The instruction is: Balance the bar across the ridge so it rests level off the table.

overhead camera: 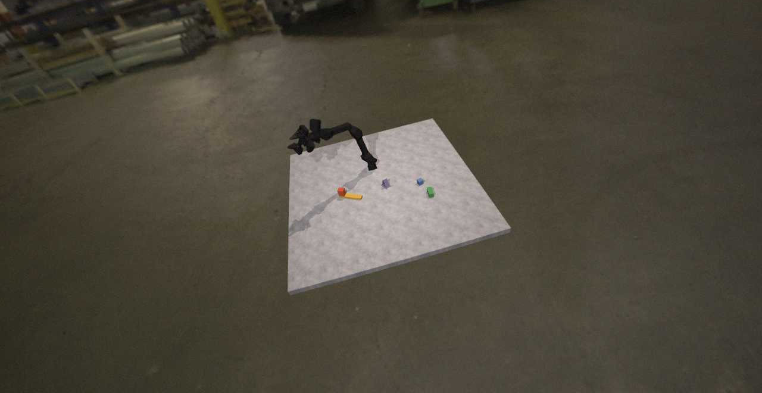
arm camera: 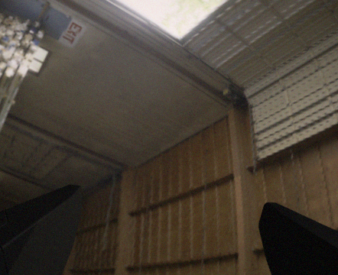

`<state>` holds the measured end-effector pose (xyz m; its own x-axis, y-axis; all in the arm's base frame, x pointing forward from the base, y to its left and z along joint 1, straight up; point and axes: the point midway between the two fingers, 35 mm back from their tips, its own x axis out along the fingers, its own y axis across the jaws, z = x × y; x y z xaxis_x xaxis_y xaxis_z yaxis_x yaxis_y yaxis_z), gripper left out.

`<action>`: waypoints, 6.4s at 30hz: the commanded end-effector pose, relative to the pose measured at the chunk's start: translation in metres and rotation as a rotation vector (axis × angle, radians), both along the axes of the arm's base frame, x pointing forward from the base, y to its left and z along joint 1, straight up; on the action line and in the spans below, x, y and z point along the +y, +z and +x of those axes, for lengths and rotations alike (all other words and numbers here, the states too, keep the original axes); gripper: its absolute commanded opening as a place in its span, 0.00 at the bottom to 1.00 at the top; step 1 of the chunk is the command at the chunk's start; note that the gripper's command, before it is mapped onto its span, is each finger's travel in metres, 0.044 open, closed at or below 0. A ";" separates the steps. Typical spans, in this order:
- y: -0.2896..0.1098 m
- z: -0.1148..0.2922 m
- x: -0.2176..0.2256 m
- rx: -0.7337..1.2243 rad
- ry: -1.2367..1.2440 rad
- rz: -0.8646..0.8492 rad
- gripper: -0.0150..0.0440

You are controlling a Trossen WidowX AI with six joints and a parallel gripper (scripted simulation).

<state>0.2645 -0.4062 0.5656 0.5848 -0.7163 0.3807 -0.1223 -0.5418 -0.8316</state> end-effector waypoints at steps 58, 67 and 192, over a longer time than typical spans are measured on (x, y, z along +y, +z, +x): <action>-0.410 -0.002 0.204 1.145 -0.049 1.550 0.79; -0.472 0.000 0.202 1.145 -0.049 1.550 0.79; -0.396 0.026 0.298 0.995 -0.160 1.667 0.25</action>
<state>0.2893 -0.1182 0.1671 0.0225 -0.0062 -0.9997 -0.7730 0.6340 -0.0214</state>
